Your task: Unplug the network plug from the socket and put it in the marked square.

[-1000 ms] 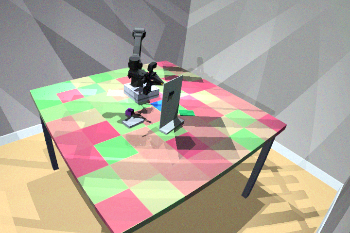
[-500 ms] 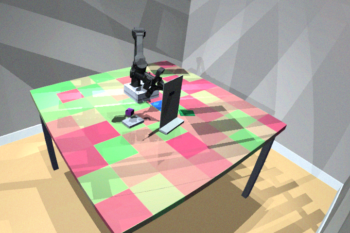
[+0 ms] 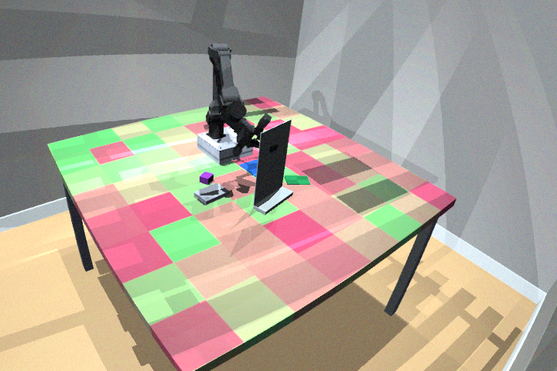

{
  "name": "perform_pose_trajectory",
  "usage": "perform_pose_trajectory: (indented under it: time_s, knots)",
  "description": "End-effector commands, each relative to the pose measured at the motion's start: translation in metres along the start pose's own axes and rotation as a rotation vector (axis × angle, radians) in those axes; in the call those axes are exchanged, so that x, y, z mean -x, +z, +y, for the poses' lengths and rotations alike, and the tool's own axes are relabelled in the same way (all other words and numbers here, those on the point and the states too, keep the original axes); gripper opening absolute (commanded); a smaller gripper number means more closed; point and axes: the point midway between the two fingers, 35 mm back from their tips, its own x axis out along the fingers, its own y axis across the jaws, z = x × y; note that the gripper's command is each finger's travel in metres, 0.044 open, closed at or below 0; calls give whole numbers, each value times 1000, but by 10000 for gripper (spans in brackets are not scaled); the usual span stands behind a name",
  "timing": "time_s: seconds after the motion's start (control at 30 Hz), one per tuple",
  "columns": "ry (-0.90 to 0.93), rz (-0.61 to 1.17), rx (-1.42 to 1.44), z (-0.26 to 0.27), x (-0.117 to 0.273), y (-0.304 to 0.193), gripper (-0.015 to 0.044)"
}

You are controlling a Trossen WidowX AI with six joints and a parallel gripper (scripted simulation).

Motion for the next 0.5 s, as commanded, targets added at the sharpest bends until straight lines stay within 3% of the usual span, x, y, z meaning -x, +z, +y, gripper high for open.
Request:
perform_pose_trajectory:
  time_s: [0.0, 0.47]
  knots:
    - [-81, 60, 50, -9, -4, -17, 0]
    - [-313, 293, 232, -35, -2, -74, 0]
